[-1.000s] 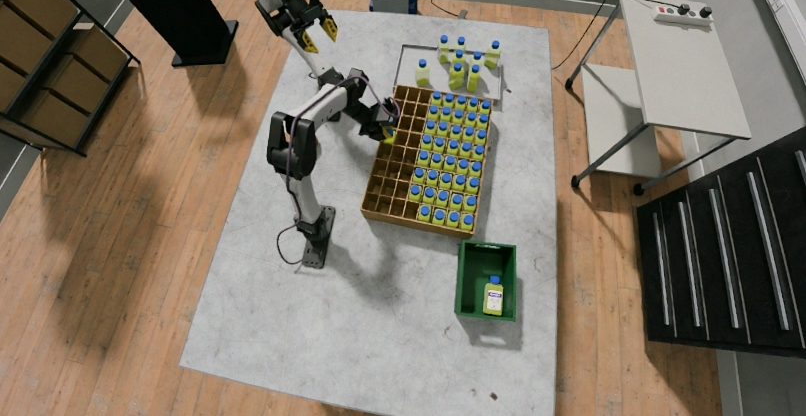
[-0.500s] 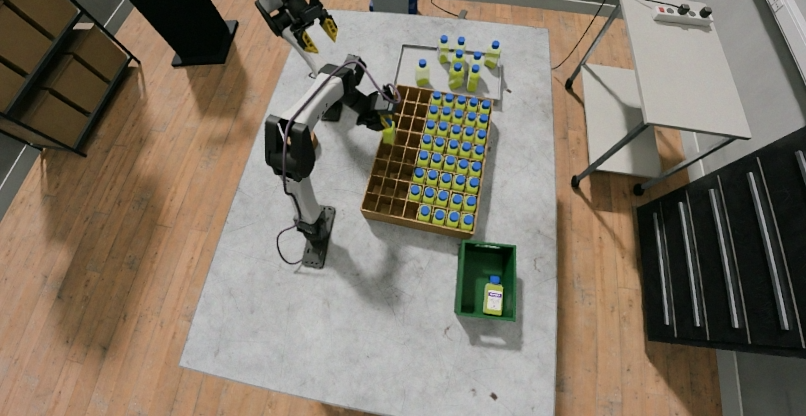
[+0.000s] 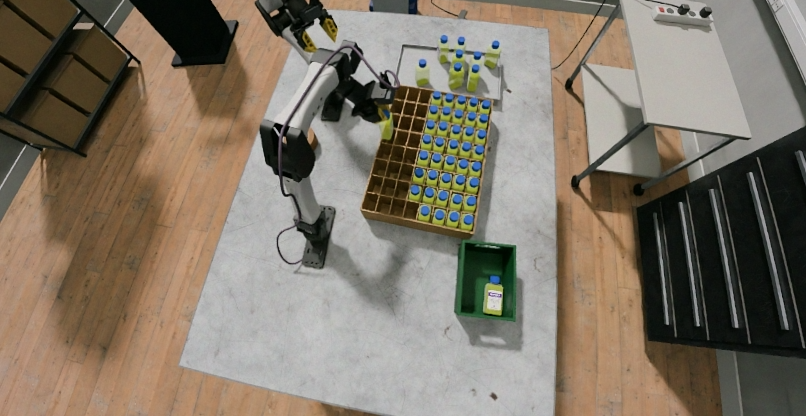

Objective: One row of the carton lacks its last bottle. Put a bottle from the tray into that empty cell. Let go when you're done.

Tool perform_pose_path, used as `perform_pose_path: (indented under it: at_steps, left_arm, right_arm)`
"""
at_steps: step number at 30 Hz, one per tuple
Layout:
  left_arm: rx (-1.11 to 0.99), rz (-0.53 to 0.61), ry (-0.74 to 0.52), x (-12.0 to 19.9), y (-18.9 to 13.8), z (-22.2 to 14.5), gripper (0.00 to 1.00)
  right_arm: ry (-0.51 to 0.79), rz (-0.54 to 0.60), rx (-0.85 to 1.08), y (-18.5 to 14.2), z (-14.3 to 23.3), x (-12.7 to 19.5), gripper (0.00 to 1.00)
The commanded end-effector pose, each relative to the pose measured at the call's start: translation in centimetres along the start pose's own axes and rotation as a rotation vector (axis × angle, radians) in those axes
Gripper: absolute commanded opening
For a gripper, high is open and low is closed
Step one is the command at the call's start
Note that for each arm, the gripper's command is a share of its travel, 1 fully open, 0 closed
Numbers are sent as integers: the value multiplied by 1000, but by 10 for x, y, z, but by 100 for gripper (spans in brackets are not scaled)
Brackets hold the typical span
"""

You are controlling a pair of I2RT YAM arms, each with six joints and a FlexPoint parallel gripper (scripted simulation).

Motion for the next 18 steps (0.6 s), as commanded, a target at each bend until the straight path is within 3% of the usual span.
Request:
perform_pose_path:
  at_steps: [1,12,18]
  left_arm:
    - [-2,-5,-4,0,2,-1,62]
    - [-2,-5,-4,0,2,-1,62]
    - [-17,-62,-26,-11,22,-5,62]
  right_arm:
    - [-8,-17,-4,16,-5,10,14]
    - [48,-41,-43,36,-17,26,14]
    - [56,-43,-22,41,-41,18,14]
Point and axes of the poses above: on each arm, the point where the finger pads meet when closed, its own x axis back along the fingers, its own z axis across the jaws, y = z × x, the point moved 9 cm from there along x, back along the fingers, and after that the axes turned 11 degrees about x, right-handed, at the moved point
